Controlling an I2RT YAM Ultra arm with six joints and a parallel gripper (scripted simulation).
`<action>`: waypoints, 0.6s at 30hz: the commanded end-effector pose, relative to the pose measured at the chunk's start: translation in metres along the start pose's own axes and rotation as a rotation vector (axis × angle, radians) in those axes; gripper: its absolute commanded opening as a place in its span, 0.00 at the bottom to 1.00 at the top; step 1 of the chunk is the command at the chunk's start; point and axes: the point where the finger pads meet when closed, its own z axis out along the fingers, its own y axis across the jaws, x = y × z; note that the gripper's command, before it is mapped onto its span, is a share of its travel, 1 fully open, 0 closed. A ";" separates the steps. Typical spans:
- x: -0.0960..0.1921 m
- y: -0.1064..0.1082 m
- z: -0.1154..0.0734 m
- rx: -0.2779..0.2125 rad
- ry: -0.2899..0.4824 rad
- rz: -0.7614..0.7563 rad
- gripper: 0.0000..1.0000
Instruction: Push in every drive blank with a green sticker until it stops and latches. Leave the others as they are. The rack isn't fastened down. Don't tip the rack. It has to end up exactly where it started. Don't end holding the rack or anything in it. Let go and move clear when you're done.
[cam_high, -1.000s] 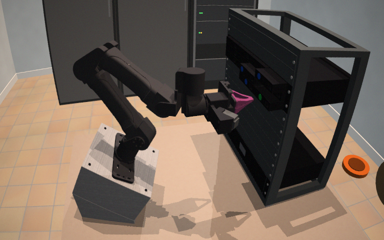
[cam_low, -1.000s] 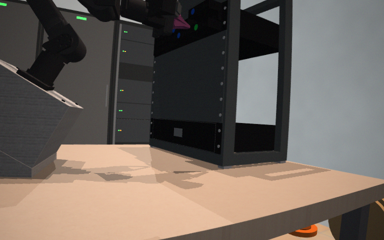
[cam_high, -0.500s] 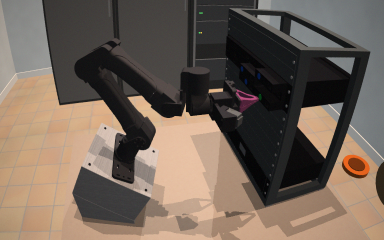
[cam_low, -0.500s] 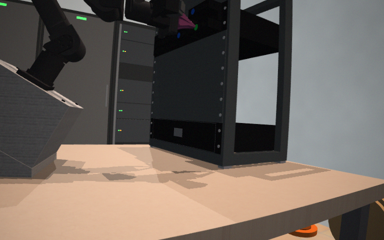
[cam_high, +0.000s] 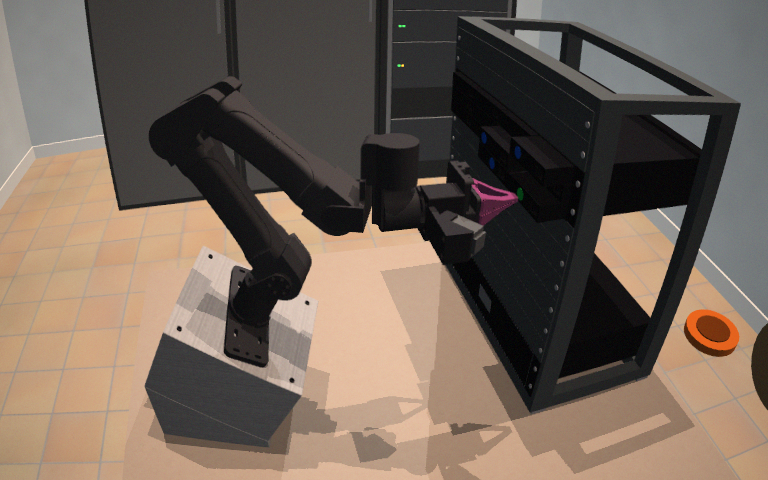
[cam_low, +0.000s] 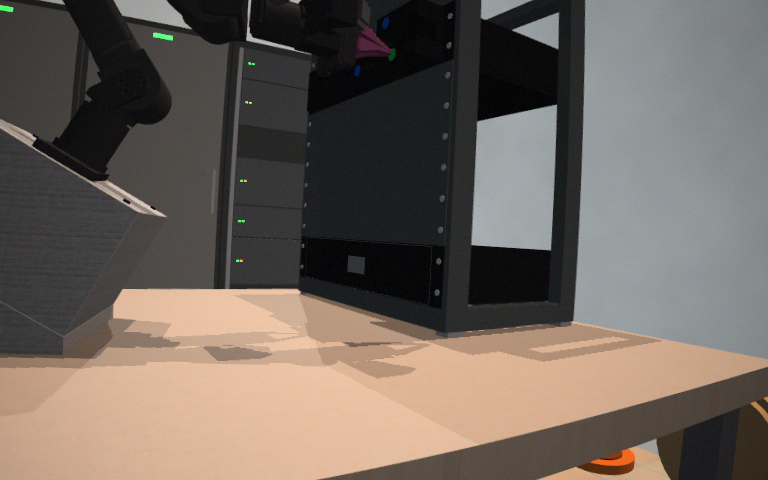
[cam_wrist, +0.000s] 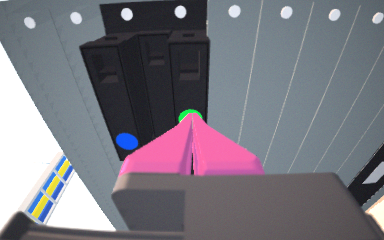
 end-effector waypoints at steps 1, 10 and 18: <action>-0.001 0.018 0.002 -0.034 -0.003 -0.029 0.00; -0.001 0.018 0.002 -0.034 -0.003 -0.029 0.00; -0.001 0.011 0.006 -0.012 0.000 -0.016 0.00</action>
